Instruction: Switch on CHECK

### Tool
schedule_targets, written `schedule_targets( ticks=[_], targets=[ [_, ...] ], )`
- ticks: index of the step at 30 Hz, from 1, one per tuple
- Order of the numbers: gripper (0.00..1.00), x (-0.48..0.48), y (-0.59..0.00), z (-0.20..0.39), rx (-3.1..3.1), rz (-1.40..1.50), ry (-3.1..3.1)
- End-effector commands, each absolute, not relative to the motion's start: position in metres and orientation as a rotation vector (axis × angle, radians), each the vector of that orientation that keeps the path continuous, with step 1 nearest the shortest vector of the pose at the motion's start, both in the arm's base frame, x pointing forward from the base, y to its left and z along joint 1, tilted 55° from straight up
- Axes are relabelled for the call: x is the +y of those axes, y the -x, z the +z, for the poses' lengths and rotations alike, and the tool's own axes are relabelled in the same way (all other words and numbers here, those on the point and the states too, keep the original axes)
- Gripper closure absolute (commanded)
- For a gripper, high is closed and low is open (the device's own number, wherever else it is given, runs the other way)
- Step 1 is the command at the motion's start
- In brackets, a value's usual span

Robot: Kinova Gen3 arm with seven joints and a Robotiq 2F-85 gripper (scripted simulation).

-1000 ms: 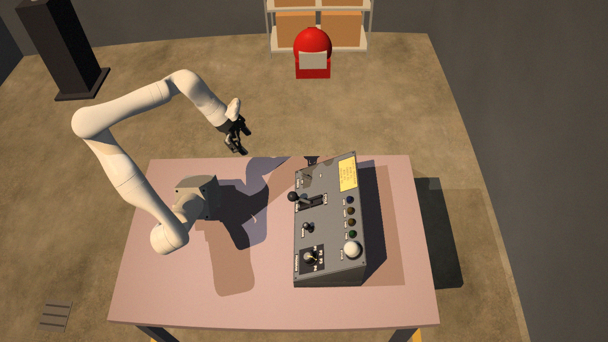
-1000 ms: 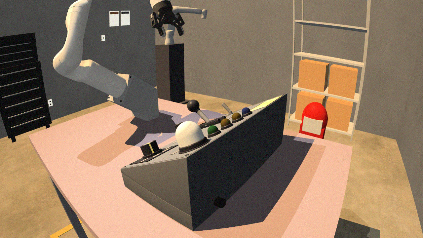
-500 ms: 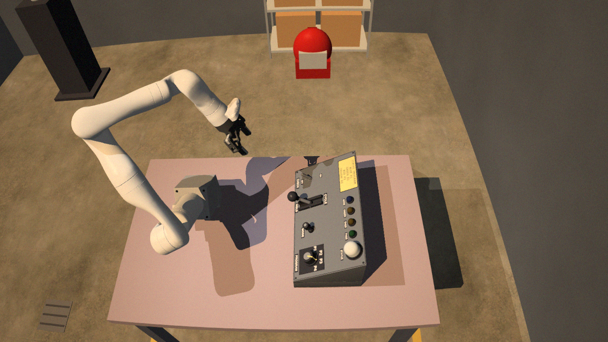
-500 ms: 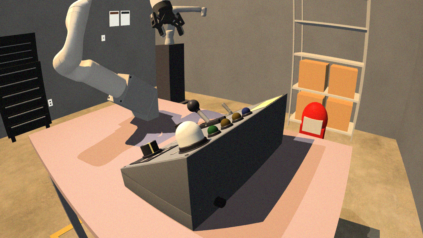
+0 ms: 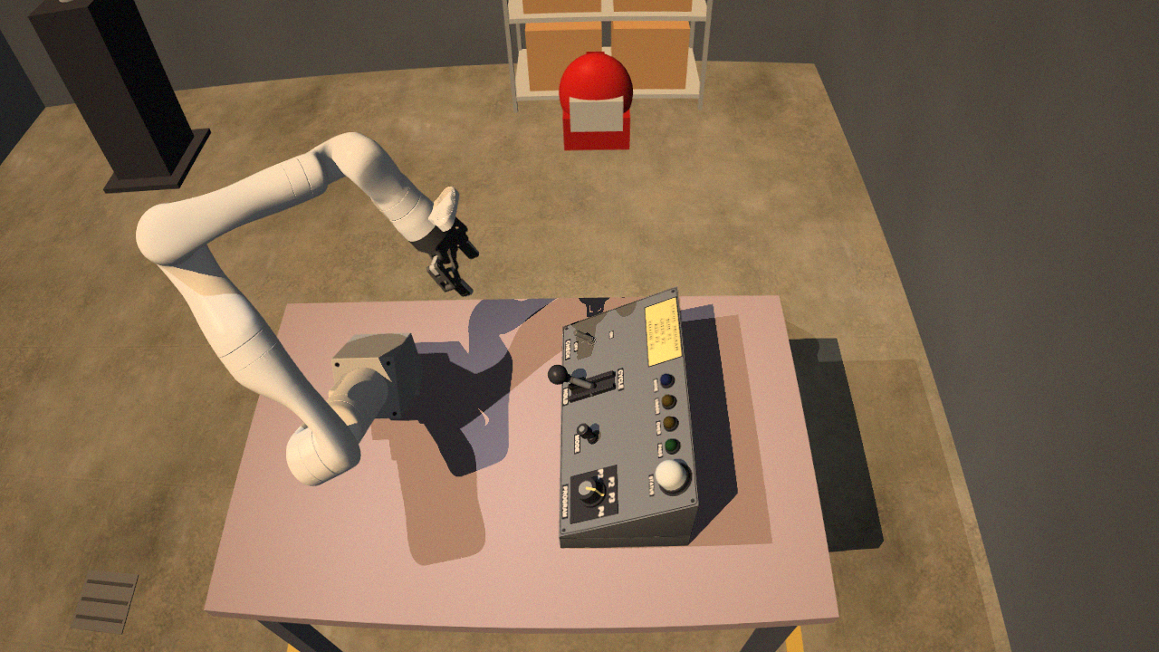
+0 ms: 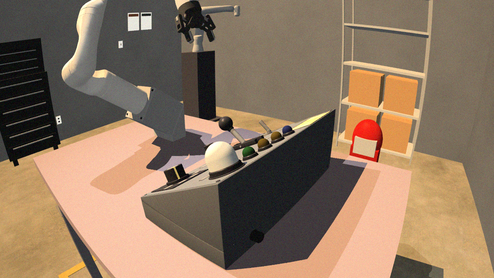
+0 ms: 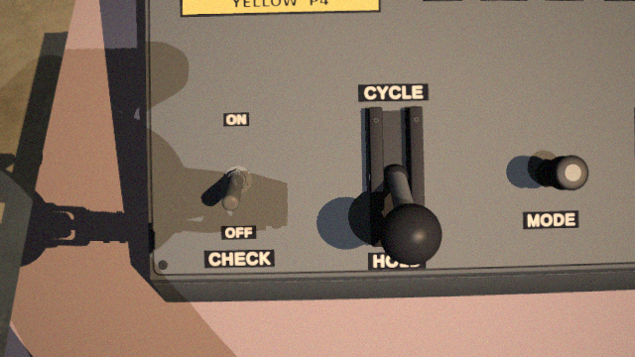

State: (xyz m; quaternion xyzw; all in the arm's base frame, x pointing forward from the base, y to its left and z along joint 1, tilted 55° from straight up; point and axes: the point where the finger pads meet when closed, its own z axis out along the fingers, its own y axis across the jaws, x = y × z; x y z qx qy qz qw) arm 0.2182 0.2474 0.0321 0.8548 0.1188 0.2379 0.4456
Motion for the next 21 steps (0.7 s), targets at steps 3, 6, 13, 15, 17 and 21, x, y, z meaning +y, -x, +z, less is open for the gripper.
schedule_targets(
  ticks=[3,6,13,15,17,21],
  targets=[
    [0.0,0.248,-0.218,0.033,0.295,0.59,-2.119],
    [0.0,0.245,-0.221,0.046,0.296,0.602,-2.117],
    [0.0,0.226,-0.229,0.106,0.296,0.641,-2.109],
    [0.0,0.219,-0.23,0.12,0.295,0.646,-2.108],
    [0.0,0.212,-0.231,0.134,0.294,0.65,-2.107],
    [0.0,0.196,-0.232,0.158,0.292,0.652,-2.106]
  ],
)
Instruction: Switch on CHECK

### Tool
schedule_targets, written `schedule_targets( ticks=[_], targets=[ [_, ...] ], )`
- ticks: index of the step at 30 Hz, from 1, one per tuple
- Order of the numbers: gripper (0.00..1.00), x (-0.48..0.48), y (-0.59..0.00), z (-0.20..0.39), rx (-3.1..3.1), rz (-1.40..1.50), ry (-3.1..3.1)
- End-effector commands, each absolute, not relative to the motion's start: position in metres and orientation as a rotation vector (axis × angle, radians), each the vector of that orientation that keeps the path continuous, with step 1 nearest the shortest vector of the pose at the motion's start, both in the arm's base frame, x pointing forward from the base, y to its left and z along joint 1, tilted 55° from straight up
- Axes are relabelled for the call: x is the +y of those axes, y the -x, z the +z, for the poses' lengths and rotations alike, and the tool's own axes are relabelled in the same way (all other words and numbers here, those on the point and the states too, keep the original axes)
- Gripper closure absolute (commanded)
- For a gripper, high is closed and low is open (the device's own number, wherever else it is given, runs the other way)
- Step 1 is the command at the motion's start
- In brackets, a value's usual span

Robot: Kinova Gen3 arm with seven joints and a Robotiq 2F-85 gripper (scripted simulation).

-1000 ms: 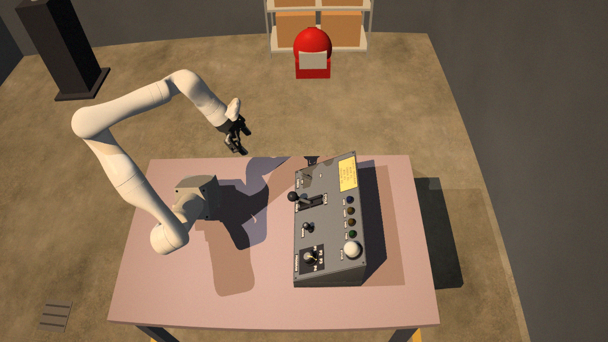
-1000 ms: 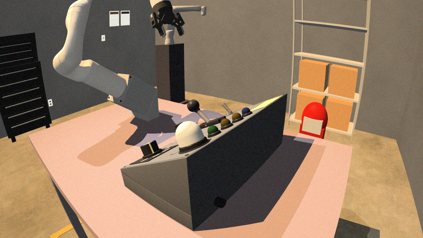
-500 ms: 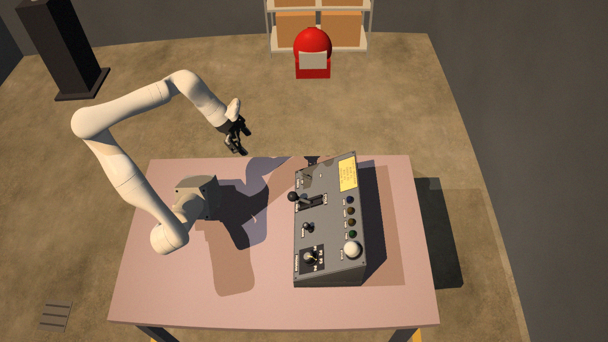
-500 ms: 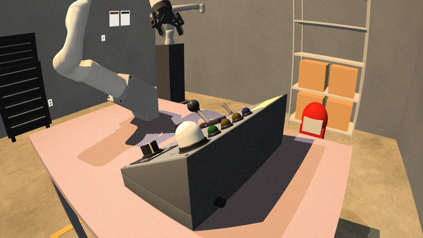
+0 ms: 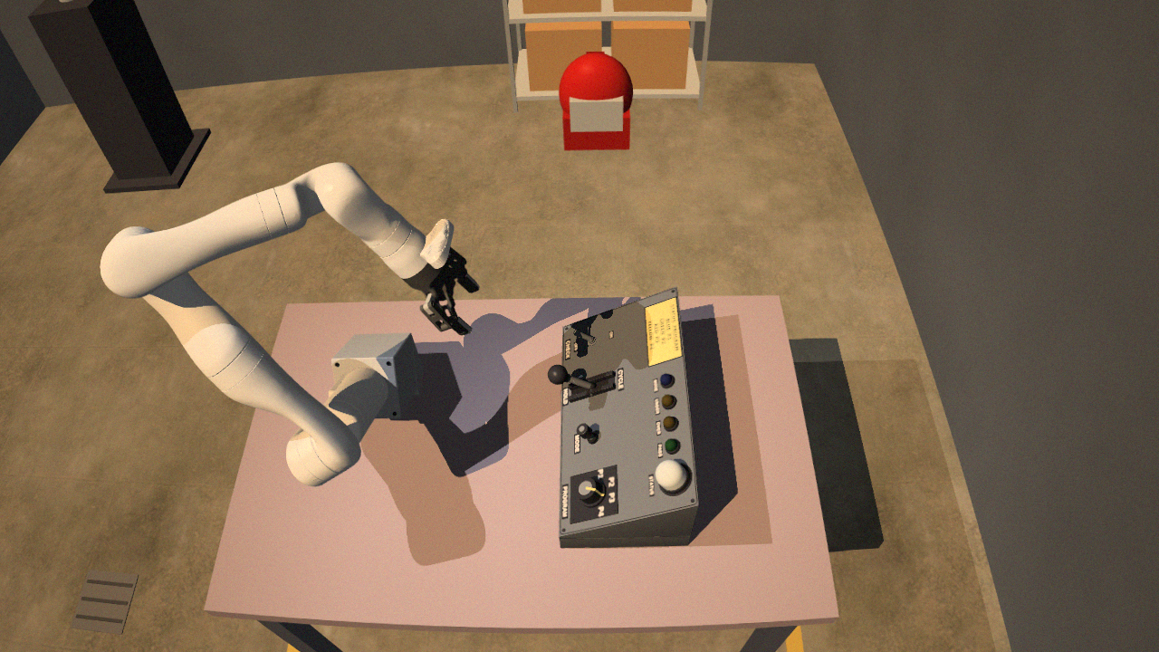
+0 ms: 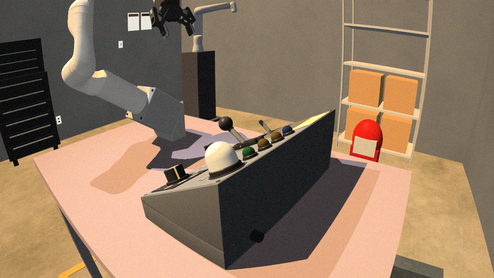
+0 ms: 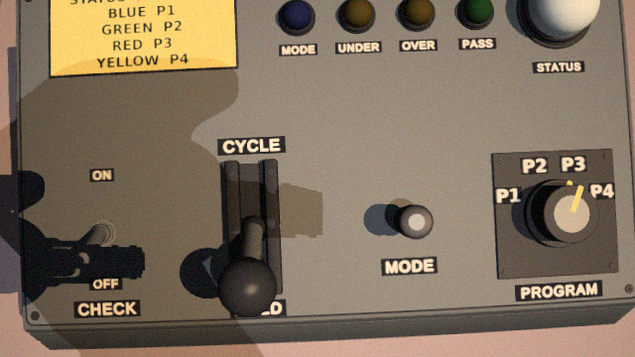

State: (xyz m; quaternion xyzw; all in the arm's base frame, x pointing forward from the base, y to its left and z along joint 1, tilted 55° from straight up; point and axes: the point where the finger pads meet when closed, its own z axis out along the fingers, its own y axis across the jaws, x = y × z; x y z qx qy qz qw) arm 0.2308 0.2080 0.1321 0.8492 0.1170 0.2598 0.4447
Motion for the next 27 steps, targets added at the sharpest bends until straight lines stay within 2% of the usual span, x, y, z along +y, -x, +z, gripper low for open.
schedule_targets(
  ticks=[1,15,27],
  targets=[
    [0.0,0.192,-0.232,0.163,0.292,0.652,-2.106],
    [0.0,0.138,-0.227,0.214,0.291,0.619,-2.112],
    [0.0,0.112,-0.222,0.229,0.294,0.59,-2.118]
  ],
)
